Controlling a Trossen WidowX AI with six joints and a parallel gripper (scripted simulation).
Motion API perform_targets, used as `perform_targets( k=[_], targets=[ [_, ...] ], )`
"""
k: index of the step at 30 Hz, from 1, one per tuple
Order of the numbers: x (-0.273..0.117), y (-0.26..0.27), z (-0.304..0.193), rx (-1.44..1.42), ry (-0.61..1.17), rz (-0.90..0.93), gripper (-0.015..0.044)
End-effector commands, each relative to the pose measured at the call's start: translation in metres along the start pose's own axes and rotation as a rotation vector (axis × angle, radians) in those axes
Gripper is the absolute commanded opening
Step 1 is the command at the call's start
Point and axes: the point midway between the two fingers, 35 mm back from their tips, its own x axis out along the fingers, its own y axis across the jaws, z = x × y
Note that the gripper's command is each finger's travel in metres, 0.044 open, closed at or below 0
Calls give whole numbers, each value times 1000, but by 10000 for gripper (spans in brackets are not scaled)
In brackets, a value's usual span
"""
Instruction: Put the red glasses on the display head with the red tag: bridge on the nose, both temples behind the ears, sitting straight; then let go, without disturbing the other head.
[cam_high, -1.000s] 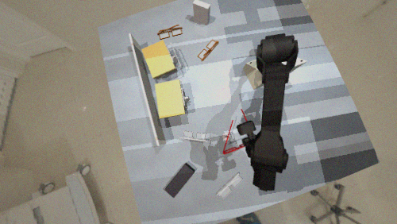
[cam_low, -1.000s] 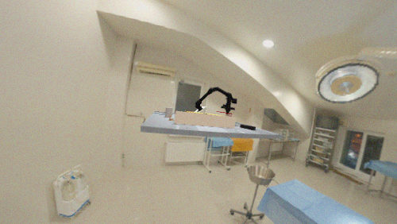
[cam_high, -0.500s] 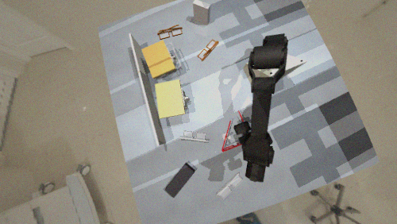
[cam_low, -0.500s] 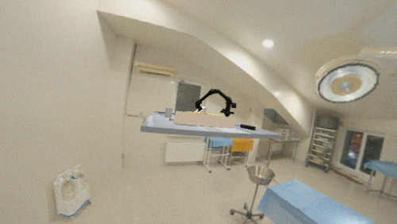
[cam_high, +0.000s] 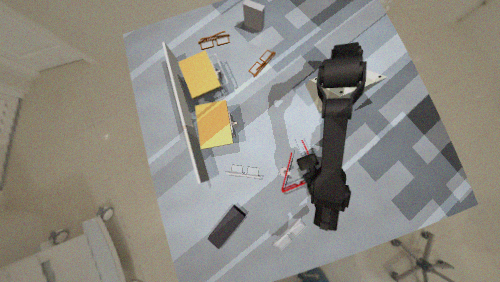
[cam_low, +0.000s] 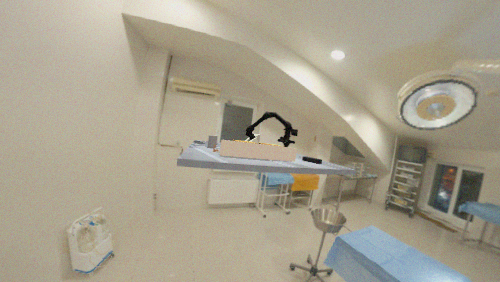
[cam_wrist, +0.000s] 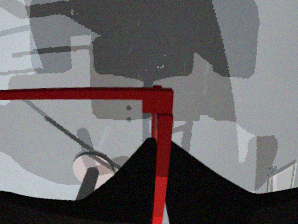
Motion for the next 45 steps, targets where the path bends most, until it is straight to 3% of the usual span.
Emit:
perform_targets(
  k=[1,45],
  targets=[
    [-1,-4,4,3,-2,-7,0],
    [-2,-19,38,1,-3,-9,0]
  ],
)
